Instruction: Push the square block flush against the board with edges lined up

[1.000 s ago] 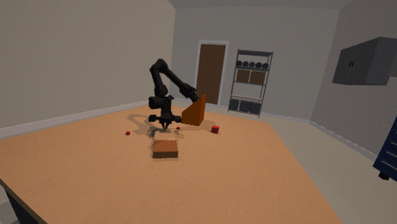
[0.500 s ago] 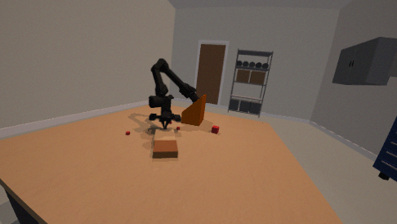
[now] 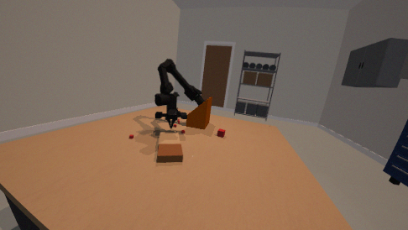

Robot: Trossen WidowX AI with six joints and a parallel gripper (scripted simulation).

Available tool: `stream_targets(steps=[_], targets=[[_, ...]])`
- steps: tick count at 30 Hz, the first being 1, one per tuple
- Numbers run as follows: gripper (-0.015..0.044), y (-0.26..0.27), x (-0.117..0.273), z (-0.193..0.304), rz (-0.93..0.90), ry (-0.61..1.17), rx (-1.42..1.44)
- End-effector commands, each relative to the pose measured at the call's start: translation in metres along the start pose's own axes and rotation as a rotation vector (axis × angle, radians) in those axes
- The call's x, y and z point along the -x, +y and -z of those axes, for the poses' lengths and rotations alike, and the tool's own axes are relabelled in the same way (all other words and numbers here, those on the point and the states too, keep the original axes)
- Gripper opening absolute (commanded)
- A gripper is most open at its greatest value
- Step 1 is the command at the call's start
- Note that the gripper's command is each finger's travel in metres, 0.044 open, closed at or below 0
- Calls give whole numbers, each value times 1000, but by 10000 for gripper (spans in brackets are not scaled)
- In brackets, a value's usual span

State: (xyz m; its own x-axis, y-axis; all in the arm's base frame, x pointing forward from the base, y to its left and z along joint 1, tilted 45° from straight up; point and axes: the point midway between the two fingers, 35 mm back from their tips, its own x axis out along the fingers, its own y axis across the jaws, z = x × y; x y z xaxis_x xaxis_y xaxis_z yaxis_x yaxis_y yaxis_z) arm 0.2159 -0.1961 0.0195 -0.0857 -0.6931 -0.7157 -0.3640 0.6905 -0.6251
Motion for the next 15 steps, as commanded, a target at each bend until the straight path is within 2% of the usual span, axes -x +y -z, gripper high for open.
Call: stream_targets(steps=[1, 6, 15], targets=[[0, -6, 28, -2, 23, -17, -14], [0, -7, 25, -6, 23, -27, -33], [0, -26, 28, -29, 18, -31, -343]])
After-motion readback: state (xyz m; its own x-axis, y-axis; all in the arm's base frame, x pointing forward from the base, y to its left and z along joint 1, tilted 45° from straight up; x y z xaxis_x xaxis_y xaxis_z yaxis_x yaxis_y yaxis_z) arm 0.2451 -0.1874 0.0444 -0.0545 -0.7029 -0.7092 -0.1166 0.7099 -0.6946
